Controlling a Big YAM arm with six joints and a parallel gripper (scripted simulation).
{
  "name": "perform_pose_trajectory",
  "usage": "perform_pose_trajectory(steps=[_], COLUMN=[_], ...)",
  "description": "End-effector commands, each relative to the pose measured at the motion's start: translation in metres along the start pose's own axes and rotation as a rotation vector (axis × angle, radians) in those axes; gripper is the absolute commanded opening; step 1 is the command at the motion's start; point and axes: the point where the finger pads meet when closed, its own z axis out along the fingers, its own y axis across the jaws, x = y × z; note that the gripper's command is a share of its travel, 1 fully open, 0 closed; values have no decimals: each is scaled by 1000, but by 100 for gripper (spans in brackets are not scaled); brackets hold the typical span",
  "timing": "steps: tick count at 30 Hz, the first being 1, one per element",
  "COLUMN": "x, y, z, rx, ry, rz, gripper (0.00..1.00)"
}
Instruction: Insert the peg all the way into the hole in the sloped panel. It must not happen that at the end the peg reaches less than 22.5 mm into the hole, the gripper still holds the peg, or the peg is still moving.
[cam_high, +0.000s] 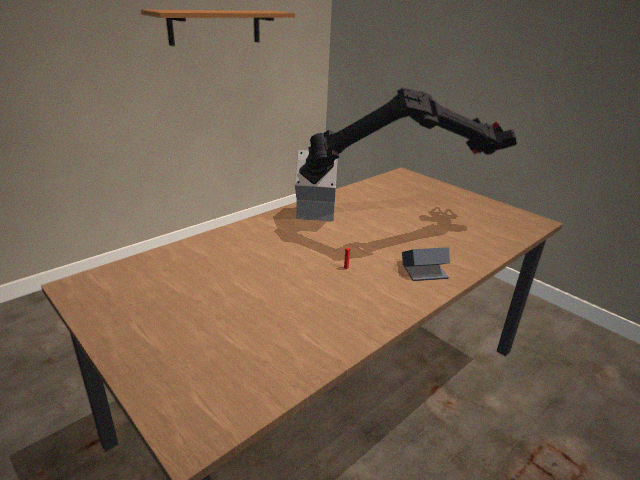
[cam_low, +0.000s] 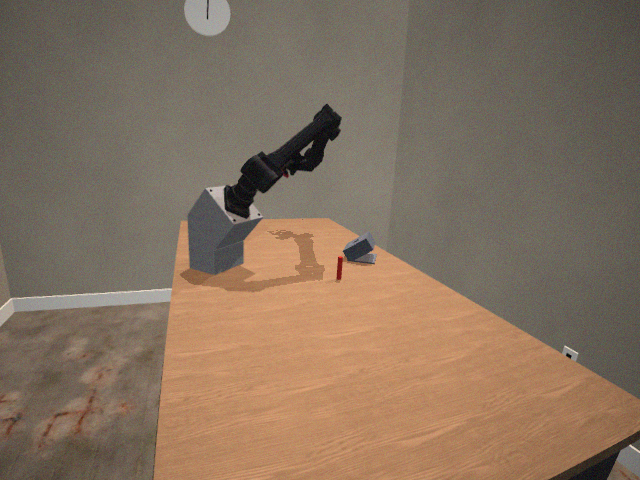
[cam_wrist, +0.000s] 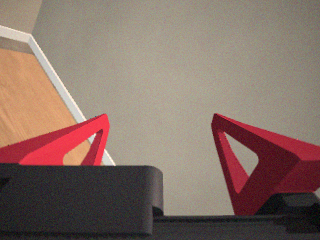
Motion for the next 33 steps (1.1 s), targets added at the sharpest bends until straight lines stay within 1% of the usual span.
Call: perform_pose_trajectory(steps=[1, 5, 10, 12, 13, 16, 21, 27, 29, 30, 31, 33], x=[11, 31, 52, 52, 56, 65, 78, 88, 88, 89, 89, 89], y=[-12, -10, -2, -2, -5, 11, 27, 55, 55, 54, 65, 79], z=[-41, -88, -147, -147, -161, -194, -253, -320, -320, -335, -342, -363], rx=[35, 65, 102, 102, 117, 128, 181, 243, 243, 262, 265, 279], ry=[53, 136, 235, 235, 257, 311, 410, 523, 523, 545, 561, 596], rz=[93, 178, 294, 294, 311, 395, 507, 651, 651, 668, 699, 755], gripper=[100, 100, 100, 100, 100, 100, 100, 100, 100, 100, 100, 100])
